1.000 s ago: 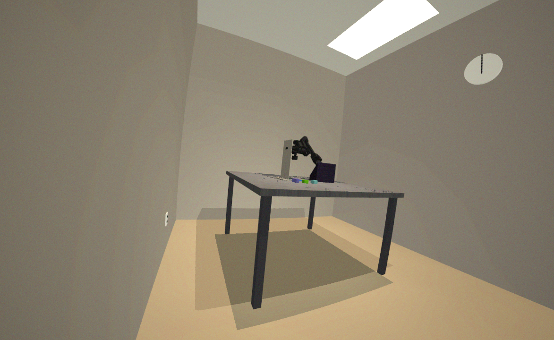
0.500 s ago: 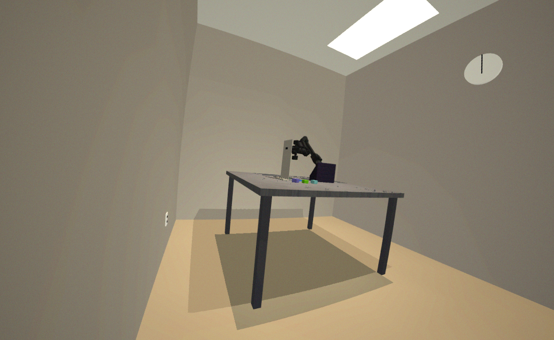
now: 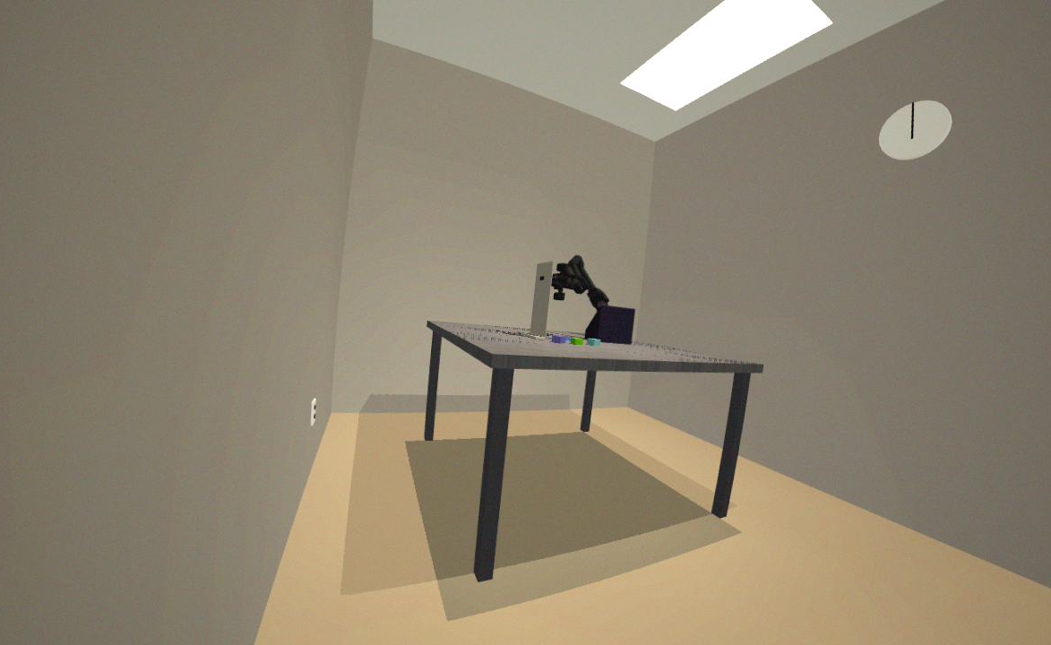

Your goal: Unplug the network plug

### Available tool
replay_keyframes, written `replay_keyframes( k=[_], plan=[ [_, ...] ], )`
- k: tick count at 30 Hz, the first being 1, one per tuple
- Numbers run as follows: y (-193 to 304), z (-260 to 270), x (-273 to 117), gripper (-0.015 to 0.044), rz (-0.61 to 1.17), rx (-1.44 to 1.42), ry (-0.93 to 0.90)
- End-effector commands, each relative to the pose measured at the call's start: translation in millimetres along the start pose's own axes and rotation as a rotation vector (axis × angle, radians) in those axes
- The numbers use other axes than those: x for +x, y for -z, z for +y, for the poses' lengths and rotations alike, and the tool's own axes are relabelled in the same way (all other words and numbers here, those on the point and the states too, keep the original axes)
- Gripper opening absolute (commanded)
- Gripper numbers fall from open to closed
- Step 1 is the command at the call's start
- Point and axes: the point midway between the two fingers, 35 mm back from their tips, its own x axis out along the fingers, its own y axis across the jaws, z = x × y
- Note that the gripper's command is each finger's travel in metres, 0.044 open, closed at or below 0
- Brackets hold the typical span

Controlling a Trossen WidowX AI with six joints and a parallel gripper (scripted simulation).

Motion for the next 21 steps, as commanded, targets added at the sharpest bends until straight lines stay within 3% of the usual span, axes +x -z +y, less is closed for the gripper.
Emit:
replay_keyframes(
  k=[1, 21],
  plan=[
    [1.2, -0.9, -4.0, 0.0000, 0.000, 0.002, 0.003],
    [4.7, -1.0, -15.7, 0.0000, 0.001, 0.002, 0.003]
  ],
)
